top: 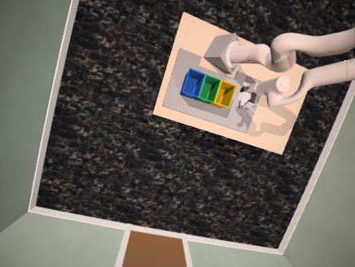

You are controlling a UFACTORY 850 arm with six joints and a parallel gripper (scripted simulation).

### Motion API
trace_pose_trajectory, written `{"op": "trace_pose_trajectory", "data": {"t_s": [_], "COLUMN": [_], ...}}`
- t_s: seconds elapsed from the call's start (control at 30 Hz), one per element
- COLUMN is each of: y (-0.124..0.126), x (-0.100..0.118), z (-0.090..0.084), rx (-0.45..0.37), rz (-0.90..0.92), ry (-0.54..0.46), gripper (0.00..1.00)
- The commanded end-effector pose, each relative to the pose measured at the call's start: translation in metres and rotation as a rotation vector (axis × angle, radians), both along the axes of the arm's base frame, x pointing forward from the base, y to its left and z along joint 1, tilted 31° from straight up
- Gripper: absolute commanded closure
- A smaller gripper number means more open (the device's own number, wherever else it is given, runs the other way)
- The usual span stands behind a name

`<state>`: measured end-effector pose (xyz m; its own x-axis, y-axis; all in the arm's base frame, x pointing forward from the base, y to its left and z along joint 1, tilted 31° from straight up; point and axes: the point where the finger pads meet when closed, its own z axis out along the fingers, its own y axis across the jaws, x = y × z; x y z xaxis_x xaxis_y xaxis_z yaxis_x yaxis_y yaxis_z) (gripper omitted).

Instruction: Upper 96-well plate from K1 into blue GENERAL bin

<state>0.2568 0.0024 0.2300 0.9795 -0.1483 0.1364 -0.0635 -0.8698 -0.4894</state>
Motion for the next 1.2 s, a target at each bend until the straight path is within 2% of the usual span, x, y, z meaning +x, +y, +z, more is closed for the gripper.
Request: {"op": "trace_pose_trajectory", "data": {"t_s": [0.0,1.17], "y": [-0.012,-0.102], "x": [0.002,0.008], "z": [-0.007,-0.058], "rx": [0.002,0.001], "rz": [0.001,0.000], "ry": [-0.002,-0.002], "gripper": [1.00,1.00]}}
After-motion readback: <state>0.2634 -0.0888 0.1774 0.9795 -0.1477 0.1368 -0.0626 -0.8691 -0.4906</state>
